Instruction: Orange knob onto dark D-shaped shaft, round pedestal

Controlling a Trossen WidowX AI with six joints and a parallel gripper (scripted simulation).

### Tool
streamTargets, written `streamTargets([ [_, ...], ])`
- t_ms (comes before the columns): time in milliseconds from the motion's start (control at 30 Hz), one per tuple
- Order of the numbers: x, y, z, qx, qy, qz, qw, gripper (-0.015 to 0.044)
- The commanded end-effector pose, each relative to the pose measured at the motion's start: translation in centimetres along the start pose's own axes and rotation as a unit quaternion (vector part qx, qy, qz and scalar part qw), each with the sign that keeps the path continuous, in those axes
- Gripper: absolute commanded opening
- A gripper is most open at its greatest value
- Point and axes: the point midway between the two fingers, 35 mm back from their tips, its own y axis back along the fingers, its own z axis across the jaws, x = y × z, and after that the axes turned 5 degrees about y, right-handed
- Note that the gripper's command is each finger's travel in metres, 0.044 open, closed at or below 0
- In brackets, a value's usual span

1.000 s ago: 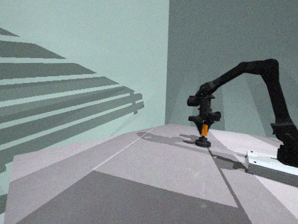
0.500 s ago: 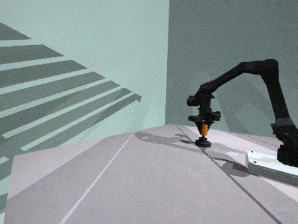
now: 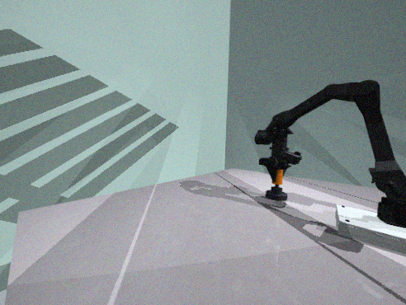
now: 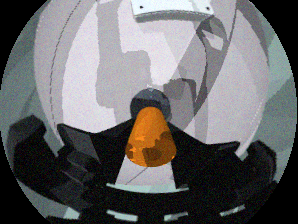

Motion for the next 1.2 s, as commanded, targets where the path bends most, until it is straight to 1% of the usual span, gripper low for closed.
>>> streamTargets([
  [0, -0.05, -0.12, 0.04, -0.001, 0.005, 0.000, 1.000, 0.0000],
  [667, 0.18, 0.32, 0.04, -0.001, -0.008, 0.000, 1.000, 0.0000],
  [800, 0.17, 0.26, 0.04, -0.001, -0.086, 0.000, 0.996, 0.0000],
  [933, 0.10, 0.10, 0.04, -0.001, -0.220, 0.000, 0.975, 0.0000],
  [1033, 0.02, -0.04, 0.03, -0.001, -0.321, 0.000, 0.947, 0.0000],
  [1167, -0.07, -0.14, 0.03, -0.001, -0.450, 0.000, 0.893, 0.0000],
])
